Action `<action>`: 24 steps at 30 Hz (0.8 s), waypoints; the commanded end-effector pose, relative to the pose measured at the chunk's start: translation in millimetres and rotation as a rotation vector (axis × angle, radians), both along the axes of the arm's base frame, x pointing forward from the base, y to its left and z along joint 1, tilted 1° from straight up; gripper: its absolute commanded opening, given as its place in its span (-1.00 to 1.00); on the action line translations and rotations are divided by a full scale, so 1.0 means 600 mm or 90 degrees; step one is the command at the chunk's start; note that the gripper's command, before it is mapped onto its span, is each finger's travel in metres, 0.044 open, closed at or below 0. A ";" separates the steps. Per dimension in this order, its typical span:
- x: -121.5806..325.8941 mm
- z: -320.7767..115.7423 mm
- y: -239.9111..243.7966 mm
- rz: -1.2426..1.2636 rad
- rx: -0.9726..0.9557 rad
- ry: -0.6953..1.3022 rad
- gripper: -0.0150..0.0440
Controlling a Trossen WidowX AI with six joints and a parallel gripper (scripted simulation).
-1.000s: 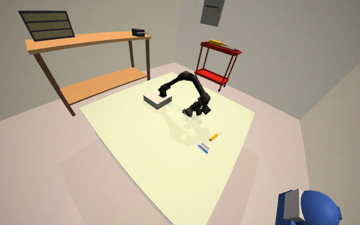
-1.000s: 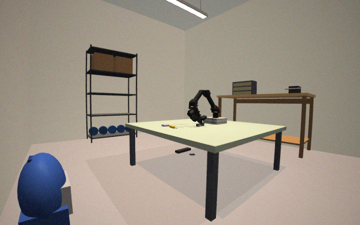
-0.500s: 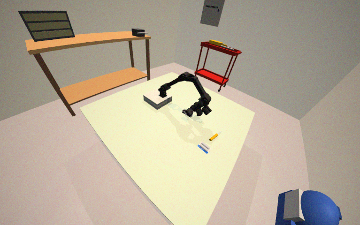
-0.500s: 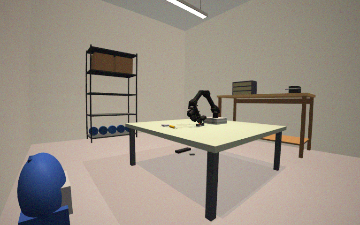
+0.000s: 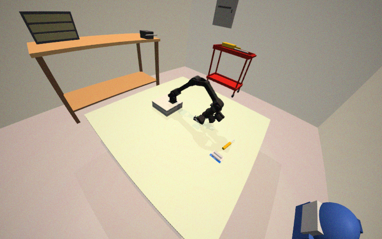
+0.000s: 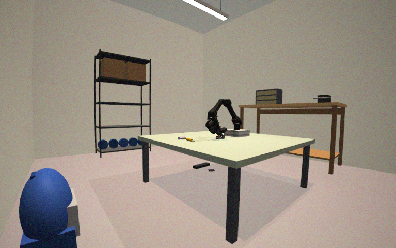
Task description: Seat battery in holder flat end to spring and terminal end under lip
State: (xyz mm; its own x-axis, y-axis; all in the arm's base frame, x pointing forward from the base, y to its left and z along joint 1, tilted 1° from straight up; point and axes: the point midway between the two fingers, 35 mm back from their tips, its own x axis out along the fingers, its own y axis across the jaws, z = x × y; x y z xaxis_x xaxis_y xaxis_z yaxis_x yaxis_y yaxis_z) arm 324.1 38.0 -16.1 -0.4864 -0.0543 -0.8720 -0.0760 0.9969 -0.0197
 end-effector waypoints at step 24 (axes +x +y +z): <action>0.003 -0.008 0.000 0.004 0.005 -0.092 -0.26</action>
State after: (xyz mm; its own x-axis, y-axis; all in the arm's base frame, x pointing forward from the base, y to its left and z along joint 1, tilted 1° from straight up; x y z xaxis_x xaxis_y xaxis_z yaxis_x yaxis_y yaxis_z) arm 320.6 37.9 -18.9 -0.3907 -0.0490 -0.9192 -0.0789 0.9967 -0.0196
